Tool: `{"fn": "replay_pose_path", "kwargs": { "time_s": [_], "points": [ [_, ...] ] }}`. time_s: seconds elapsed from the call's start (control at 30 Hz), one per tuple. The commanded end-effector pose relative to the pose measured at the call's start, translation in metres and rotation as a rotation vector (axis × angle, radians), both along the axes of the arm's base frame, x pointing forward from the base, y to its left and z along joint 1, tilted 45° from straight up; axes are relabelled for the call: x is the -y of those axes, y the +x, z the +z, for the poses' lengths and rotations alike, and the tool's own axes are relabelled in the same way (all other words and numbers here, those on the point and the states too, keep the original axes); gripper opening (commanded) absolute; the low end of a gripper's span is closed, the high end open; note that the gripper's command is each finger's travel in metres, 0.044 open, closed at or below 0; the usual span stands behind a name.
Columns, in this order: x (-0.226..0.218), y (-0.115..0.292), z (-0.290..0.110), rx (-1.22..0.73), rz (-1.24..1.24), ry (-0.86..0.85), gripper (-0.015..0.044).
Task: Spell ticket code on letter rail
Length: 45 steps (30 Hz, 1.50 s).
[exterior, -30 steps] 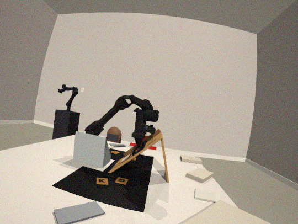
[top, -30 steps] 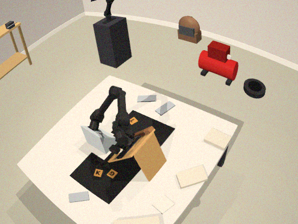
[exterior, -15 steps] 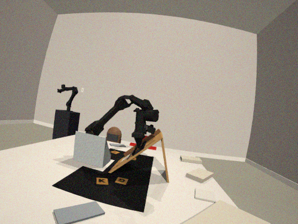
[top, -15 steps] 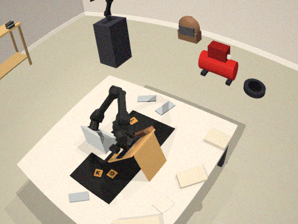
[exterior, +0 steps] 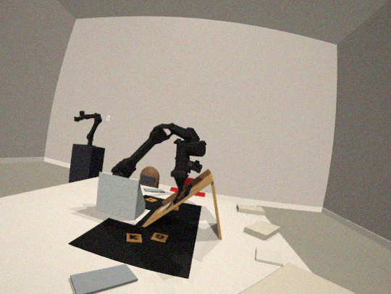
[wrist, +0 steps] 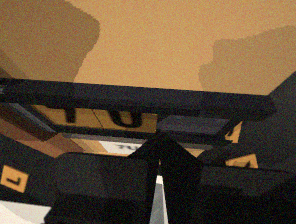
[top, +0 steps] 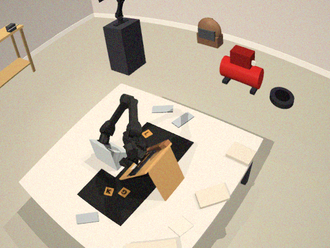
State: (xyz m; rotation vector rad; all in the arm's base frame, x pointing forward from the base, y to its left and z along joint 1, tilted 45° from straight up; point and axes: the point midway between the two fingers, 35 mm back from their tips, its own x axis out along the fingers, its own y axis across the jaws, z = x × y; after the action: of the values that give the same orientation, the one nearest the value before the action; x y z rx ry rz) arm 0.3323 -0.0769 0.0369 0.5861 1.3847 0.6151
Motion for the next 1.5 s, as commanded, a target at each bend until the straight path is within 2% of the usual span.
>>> {"fn": "replay_pose_path", "kwargs": {
  "time_s": [0.0,0.37,0.47,0.77,0.93,1.47],
  "points": [
    [0.003,-0.005,0.002,-0.002,0.001,-0.002,0.0],
    [0.008,-0.012,0.005,-0.002,0.001,-0.002,0.0],
    [0.018,-0.02,0.023,0.058,-0.065,0.016,0.0079],
    [0.054,-0.093,0.106,0.419,-0.431,0.044,0.0315],
    [0.056,-0.105,0.116,0.482,-0.488,0.034,0.044],
    [0.056,-0.105,0.116,0.482,-0.488,0.034,0.044]
  ]
}}
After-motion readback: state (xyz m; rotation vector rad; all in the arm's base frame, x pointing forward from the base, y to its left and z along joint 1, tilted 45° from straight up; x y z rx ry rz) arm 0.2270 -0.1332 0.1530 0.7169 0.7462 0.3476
